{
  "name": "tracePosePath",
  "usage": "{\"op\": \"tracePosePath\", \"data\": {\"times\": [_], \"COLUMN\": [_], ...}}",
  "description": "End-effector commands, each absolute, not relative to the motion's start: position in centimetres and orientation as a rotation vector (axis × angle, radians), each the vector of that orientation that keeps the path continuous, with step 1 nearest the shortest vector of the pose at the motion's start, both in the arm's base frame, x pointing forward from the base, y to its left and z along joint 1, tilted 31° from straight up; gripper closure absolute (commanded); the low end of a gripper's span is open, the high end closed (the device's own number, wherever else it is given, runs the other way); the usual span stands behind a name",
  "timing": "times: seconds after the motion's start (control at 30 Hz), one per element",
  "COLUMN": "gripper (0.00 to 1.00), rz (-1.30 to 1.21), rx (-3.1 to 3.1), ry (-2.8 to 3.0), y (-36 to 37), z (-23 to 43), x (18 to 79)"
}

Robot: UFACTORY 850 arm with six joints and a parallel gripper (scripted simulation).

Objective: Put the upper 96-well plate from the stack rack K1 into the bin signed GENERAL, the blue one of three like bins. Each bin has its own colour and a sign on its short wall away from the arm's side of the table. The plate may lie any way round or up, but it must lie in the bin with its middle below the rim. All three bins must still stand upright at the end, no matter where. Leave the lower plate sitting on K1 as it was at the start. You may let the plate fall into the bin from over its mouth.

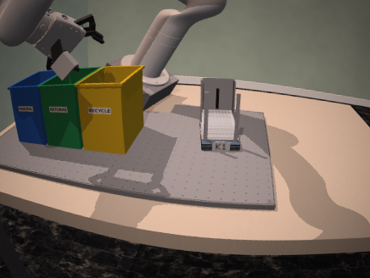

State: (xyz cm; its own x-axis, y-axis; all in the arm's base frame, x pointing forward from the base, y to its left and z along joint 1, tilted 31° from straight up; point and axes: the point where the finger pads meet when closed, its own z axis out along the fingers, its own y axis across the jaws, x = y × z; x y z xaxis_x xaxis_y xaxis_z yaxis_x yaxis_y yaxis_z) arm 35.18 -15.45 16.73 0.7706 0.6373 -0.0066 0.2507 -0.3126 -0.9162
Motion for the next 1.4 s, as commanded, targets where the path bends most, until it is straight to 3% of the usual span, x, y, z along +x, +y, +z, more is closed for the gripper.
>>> {"op": "tracePosePath", "data": {"times": [0.0,1.37], "gripper": [0.0,0.0], "rz": [0.45,0.33], "rx": [-1.964,-2.365], "ry": [-0.668,-0.544], "y": [-14.8,-2.2], "z": [17.4,26.3], "x": [35.5,35.8]}}
